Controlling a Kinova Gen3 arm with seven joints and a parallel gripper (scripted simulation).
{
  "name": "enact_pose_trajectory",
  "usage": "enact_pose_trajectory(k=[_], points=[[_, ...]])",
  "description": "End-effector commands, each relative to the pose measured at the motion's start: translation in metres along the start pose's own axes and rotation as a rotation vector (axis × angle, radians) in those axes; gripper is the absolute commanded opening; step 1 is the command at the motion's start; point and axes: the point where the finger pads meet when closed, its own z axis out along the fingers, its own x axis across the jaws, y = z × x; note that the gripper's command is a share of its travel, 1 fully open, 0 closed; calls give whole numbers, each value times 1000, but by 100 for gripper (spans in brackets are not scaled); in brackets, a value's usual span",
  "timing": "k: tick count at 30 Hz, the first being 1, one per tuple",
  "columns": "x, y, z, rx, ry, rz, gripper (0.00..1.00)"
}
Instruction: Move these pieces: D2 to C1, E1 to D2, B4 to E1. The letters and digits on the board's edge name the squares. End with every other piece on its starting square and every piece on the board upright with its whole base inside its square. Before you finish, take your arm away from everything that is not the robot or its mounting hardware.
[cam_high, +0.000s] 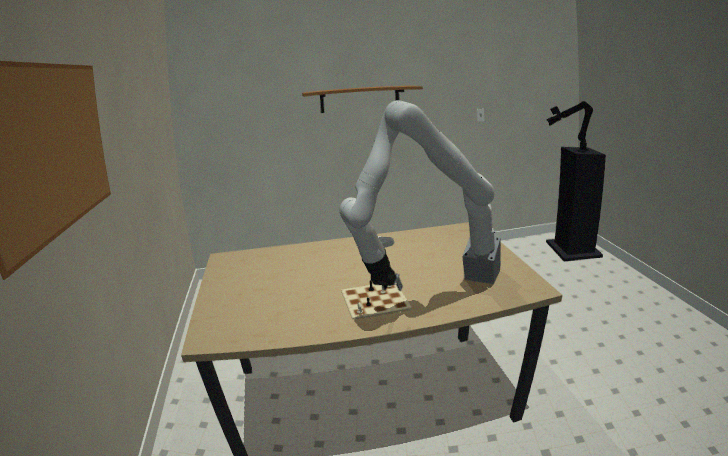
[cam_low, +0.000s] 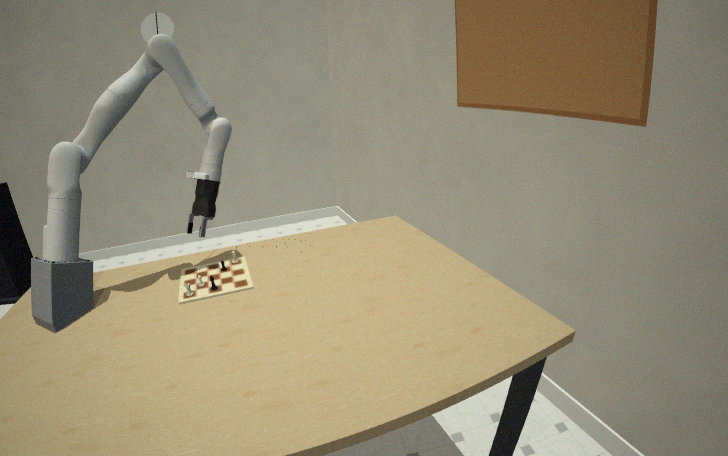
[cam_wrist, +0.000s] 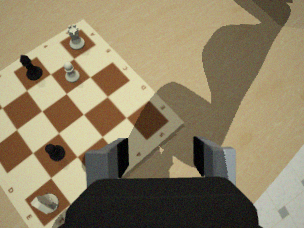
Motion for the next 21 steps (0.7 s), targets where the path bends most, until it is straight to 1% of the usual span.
enact_pose_trajectory(k=[1, 2, 9, 10, 18, 19, 21], points=[[-1, -1, -1, -2, -2, 3, 100], [-8, -2, -4, -37, 2, 37, 100], [-8, -2, -4, -37, 2, 37, 100], [-15, -3, -6, -71, 5, 70, 100], [-15, -3, -6, -71, 5, 70, 100], [-21, -5, -9, -104, 6, 102, 100], [-21, -5, -9, -104, 6, 102, 100]])
